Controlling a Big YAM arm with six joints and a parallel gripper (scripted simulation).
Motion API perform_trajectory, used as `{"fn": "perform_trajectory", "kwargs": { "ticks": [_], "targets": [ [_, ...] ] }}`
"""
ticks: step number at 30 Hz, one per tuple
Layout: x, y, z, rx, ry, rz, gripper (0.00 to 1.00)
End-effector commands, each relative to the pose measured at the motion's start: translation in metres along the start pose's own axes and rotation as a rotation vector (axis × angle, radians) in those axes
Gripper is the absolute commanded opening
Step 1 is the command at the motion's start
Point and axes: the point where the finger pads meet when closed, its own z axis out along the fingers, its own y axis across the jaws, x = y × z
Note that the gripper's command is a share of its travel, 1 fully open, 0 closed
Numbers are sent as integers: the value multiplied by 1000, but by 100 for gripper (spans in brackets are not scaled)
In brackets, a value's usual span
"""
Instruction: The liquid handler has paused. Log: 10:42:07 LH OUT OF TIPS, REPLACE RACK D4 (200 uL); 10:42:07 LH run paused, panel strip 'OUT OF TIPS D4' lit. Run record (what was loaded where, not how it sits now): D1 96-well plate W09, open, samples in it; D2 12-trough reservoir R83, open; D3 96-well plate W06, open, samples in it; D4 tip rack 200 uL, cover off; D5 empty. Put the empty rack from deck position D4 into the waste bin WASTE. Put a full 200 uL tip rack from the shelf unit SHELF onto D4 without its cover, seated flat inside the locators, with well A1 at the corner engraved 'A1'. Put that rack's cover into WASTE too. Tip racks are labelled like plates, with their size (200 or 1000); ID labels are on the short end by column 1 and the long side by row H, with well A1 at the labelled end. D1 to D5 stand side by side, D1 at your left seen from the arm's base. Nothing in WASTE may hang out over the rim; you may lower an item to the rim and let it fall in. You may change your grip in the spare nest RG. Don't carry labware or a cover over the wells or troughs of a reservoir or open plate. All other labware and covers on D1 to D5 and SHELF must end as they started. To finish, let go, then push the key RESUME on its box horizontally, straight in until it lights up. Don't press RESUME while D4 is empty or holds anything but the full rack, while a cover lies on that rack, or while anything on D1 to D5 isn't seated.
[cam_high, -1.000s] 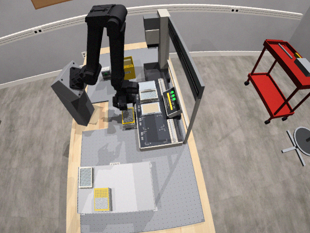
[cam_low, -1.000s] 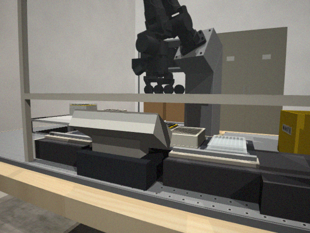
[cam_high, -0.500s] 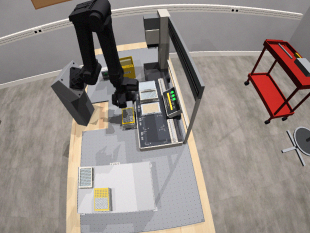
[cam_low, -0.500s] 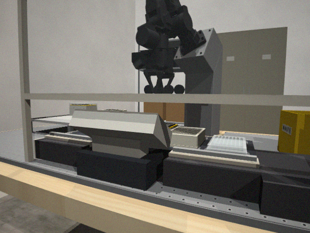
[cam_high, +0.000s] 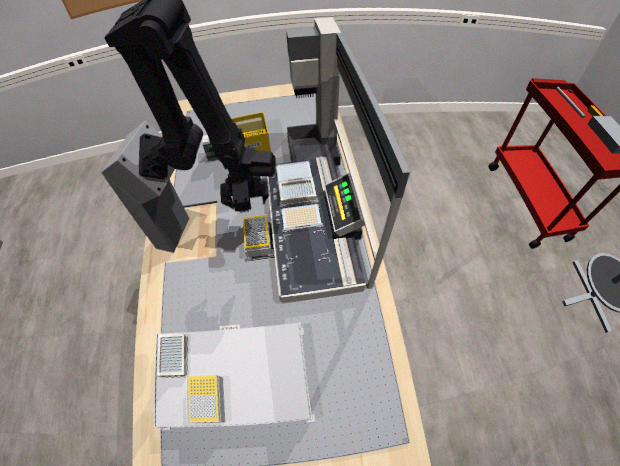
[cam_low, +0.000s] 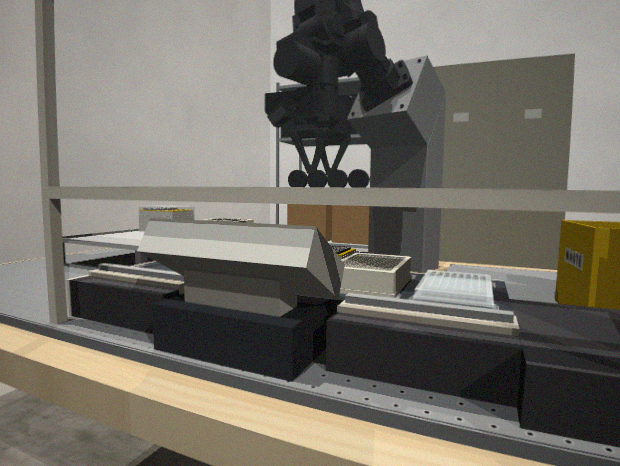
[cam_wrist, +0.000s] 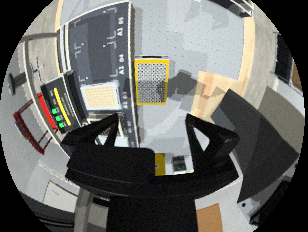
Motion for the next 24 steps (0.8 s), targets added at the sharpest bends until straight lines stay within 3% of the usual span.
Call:
{"fn": "perform_trajectory", "kwargs": {
  "ticks": [1, 24],
  "targets": [
    [1, 5, -7, -10, 2, 13, 100],
    [-3, 19, -46, -34, -3, 19, 100]
  ]
}}
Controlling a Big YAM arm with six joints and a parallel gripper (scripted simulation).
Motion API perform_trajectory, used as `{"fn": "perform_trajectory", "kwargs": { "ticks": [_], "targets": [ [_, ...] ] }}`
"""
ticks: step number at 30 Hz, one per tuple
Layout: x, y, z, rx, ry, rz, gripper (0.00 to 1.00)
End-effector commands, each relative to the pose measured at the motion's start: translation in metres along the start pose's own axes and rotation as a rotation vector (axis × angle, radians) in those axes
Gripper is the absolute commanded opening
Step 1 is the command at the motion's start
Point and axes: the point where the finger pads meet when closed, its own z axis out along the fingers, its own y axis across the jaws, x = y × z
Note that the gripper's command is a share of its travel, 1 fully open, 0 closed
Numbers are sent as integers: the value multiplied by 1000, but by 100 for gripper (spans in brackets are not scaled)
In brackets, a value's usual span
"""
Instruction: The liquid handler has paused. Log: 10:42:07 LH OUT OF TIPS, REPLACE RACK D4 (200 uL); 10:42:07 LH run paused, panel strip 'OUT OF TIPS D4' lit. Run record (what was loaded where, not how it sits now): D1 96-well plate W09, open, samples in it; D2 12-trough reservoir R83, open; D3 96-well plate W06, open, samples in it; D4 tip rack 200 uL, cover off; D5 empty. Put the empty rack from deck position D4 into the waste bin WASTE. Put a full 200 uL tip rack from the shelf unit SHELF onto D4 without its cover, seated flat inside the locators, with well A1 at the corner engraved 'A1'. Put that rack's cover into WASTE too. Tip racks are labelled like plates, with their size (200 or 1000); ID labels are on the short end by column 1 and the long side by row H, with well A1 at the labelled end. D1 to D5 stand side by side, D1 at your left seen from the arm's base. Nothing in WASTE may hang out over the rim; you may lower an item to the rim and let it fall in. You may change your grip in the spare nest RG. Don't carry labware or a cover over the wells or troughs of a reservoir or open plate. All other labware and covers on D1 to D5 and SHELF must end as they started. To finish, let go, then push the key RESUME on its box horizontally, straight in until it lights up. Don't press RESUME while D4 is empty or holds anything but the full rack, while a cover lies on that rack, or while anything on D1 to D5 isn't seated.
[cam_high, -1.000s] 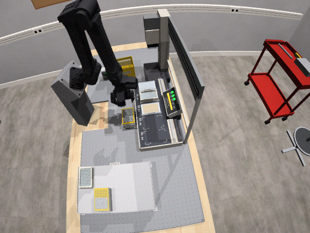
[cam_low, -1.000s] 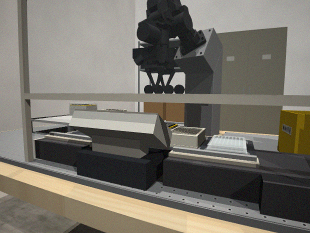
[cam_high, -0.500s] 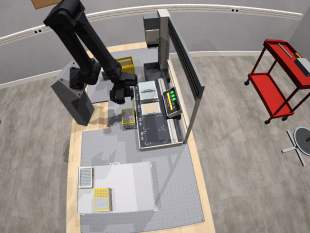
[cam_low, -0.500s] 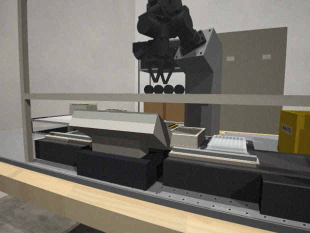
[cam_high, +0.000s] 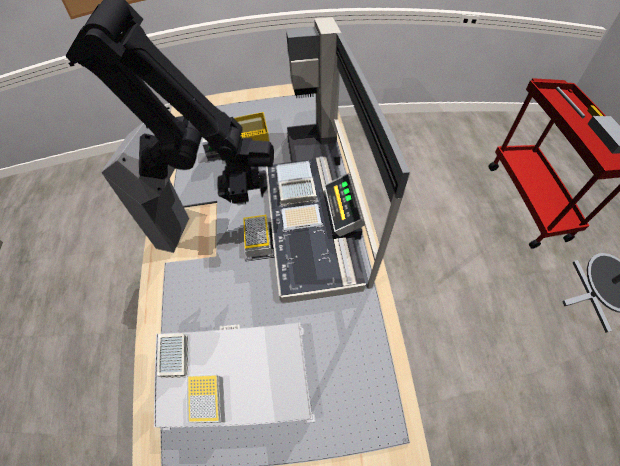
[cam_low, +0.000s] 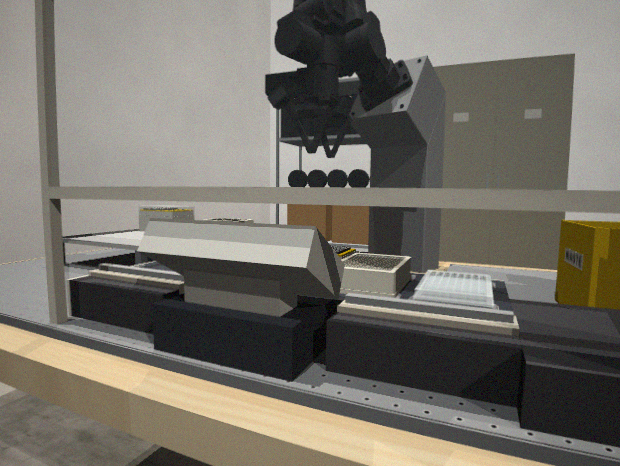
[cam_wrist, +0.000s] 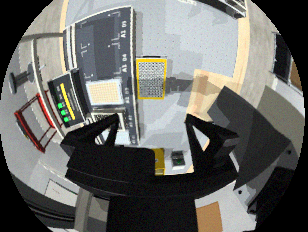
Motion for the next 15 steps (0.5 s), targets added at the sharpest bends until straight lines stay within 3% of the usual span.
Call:
{"fn": "perform_trajectory", "kwargs": {
  "ticks": [1, 15],
  "targets": [
    [-4, 20, -14, -36, -4, 20, 100],
    [-3, 10, -12, -17, -6, 11, 100]
  ]
}}
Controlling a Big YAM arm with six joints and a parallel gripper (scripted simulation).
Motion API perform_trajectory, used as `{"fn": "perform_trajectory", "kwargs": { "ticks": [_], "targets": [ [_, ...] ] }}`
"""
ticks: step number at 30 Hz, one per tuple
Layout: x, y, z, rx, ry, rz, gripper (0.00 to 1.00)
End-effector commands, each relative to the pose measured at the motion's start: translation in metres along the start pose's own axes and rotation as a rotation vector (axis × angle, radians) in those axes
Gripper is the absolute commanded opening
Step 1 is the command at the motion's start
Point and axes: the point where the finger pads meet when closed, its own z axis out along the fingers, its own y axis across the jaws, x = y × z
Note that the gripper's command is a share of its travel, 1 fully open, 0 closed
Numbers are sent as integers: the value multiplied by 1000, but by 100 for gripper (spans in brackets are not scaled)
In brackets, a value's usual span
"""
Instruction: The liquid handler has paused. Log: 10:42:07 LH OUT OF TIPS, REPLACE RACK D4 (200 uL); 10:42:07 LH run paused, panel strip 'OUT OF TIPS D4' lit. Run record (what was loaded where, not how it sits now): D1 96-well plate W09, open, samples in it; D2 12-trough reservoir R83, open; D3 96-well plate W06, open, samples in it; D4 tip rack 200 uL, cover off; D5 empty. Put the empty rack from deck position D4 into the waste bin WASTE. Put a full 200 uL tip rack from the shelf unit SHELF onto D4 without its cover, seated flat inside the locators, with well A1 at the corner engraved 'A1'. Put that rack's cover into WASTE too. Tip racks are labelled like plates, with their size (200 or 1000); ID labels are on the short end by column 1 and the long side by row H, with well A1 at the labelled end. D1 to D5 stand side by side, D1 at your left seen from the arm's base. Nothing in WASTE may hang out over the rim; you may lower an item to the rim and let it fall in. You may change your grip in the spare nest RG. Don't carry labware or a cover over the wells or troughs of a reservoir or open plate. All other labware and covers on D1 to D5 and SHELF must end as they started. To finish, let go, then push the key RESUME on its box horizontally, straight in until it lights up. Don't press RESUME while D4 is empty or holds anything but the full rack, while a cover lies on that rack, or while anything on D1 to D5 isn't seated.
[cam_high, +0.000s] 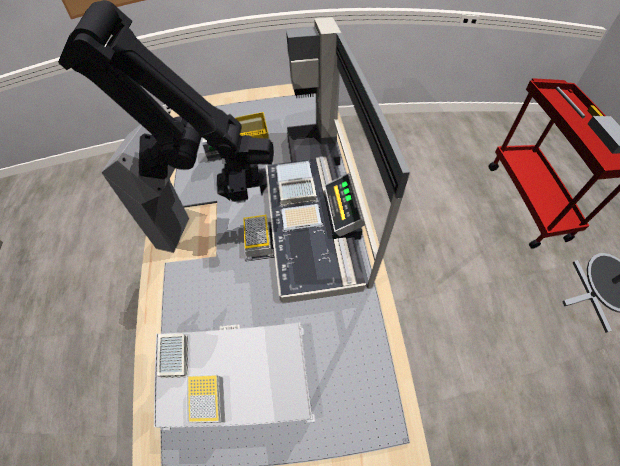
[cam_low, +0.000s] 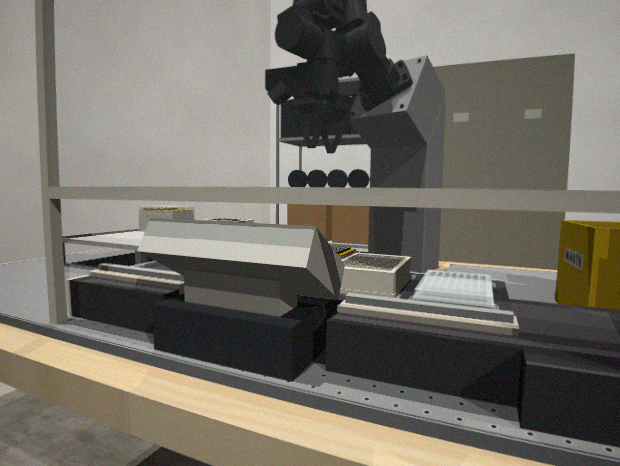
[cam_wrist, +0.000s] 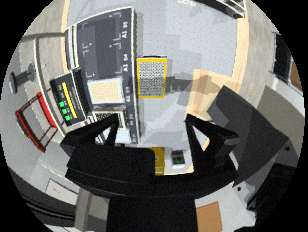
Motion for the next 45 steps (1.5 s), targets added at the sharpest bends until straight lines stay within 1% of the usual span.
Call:
{"fn": "perform_trajectory", "kwargs": {
  "ticks": [1, 28, 29, 41, 43, 45],
  "targets": [
    [-3, 10, -3, -14, -7, 11, 100],
    [-3, 10, -3, -14, -7, 11, 100],
    [-12, 12, -6, -20, -16, -13, 100],
    [-10, 12, -6, -18, -14, -256, 100],
    [-10, 12, -6, -18, -14, -256, 100],
    [-10, 12, -6, -18, -14, -295, 100]
  ]
}}
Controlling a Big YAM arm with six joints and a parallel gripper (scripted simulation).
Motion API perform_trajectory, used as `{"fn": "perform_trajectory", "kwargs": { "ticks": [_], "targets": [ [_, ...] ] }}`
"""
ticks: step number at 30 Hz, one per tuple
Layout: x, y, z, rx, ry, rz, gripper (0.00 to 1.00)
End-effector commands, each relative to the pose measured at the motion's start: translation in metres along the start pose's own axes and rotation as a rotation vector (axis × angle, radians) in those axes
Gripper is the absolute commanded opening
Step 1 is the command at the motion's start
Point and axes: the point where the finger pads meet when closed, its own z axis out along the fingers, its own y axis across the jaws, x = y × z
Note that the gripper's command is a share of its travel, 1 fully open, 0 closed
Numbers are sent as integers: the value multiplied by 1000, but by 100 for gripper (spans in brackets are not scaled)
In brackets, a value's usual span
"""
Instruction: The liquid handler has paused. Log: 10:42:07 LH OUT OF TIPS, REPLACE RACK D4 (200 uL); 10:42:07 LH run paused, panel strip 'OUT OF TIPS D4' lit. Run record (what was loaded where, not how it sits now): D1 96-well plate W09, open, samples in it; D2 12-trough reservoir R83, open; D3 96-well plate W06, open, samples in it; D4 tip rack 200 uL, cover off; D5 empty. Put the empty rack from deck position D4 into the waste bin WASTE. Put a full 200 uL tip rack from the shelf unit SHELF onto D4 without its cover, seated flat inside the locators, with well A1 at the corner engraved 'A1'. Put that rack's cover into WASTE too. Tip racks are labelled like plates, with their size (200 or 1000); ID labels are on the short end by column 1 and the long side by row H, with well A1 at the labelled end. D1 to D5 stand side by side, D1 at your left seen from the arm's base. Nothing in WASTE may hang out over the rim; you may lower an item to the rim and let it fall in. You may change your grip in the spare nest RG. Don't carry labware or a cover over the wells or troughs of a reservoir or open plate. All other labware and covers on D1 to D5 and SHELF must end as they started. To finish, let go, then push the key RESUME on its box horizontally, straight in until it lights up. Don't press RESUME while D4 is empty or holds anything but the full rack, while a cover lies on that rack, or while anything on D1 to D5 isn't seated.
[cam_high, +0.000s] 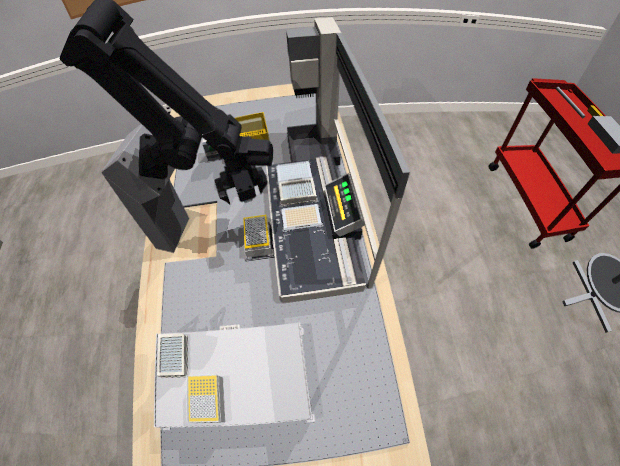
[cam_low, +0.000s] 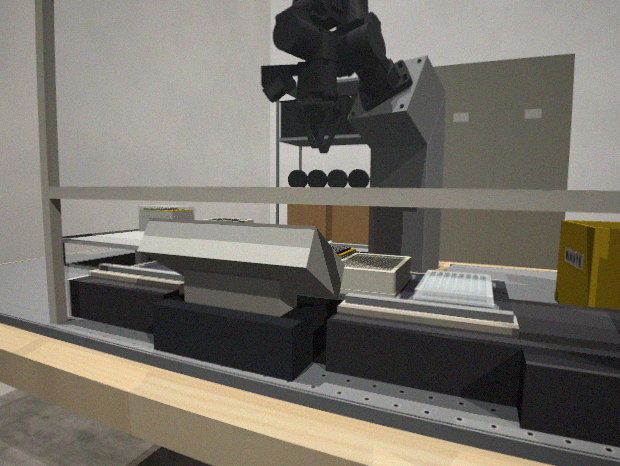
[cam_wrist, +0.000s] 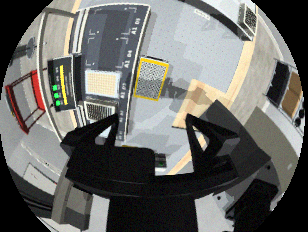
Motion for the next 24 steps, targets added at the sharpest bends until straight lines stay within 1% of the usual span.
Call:
{"fn": "perform_trajectory", "kwargs": {
  "ticks": [1, 13, 15, 24],
  "targets": [
    [-9, 13, -5, -26, -12, -94, 100],
    [-9, 13, -5, -25, -15, -334, 100],
    [-9, 13, -5, -25, -15, -334, 100],
    [-9, 13, -5, -24, -17, -513, 100]
  ]
}}
